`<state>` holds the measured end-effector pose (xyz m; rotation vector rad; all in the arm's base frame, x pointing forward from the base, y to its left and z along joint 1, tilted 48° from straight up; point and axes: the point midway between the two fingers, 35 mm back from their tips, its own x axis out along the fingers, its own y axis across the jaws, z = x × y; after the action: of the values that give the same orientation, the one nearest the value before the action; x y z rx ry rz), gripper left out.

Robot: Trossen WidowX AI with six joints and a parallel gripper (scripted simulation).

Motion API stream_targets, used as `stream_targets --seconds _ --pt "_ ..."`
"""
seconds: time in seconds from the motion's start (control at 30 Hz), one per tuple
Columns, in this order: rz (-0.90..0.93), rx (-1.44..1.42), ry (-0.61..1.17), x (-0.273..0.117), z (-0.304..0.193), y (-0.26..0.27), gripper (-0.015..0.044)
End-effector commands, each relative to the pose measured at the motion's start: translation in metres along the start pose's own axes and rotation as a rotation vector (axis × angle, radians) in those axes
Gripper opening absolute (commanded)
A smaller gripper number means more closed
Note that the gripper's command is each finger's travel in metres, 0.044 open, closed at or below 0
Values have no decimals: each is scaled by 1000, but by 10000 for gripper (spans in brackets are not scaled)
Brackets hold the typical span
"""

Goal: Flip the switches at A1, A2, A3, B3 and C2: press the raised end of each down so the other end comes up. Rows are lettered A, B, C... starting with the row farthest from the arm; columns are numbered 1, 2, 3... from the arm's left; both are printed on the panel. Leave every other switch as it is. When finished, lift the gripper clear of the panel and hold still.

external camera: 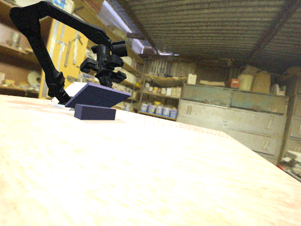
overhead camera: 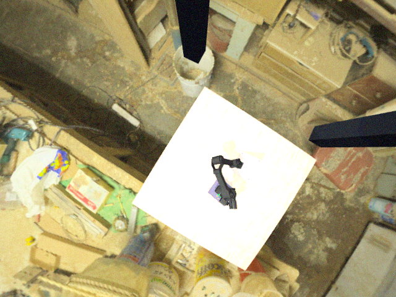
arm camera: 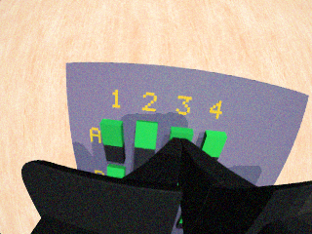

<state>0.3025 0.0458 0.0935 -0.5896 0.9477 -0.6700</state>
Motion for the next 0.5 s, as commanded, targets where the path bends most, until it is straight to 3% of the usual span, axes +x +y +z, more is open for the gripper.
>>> stream_targets --seconds 0.0,0.47 --pt "-5 -2 -1 1 0 -1 0" --pt "-6 -2 -1 3 0 -1 0"
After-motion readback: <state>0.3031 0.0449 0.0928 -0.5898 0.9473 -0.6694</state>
